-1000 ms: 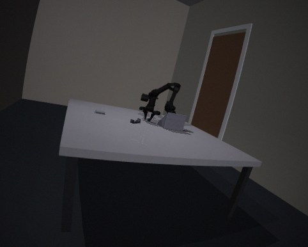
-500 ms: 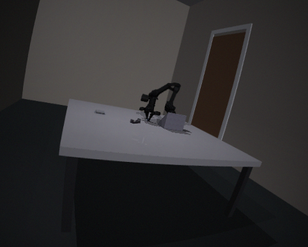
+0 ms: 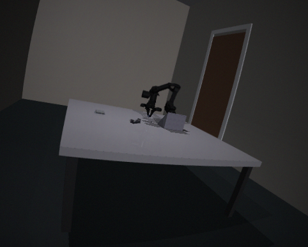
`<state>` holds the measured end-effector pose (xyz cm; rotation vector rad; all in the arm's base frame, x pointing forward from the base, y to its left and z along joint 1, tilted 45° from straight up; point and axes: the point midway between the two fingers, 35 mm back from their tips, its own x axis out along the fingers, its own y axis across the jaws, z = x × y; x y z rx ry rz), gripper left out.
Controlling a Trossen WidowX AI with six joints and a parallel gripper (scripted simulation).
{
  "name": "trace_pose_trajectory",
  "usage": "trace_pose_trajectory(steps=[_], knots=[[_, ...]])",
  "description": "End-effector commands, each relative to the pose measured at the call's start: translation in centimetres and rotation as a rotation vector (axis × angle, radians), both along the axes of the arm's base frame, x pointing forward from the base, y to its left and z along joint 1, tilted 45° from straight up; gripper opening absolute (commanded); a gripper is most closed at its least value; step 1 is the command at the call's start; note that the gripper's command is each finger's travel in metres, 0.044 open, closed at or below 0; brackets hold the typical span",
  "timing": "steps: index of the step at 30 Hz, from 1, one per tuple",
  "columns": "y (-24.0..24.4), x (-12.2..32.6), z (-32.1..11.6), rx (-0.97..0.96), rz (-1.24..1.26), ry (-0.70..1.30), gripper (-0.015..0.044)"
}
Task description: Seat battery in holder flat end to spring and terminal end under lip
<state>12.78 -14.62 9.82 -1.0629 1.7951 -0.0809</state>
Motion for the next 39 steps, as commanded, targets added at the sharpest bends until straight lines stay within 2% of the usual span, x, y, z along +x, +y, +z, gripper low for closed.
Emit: trace_pose_trajectory(steps=[1,6,18,39], knots=[[0.8,0.1,1.3,-0.011,0.0,-0.009,0.0062],[0.9,0.9,1.3,-0.008,-0.004,-0.014,0.0062],[2.5,7.1,0.8,0.008,-0.034,-0.053,0.0062],[8.2,16.6,-4.3,0.024,-0.1,-0.1,0.0062]])
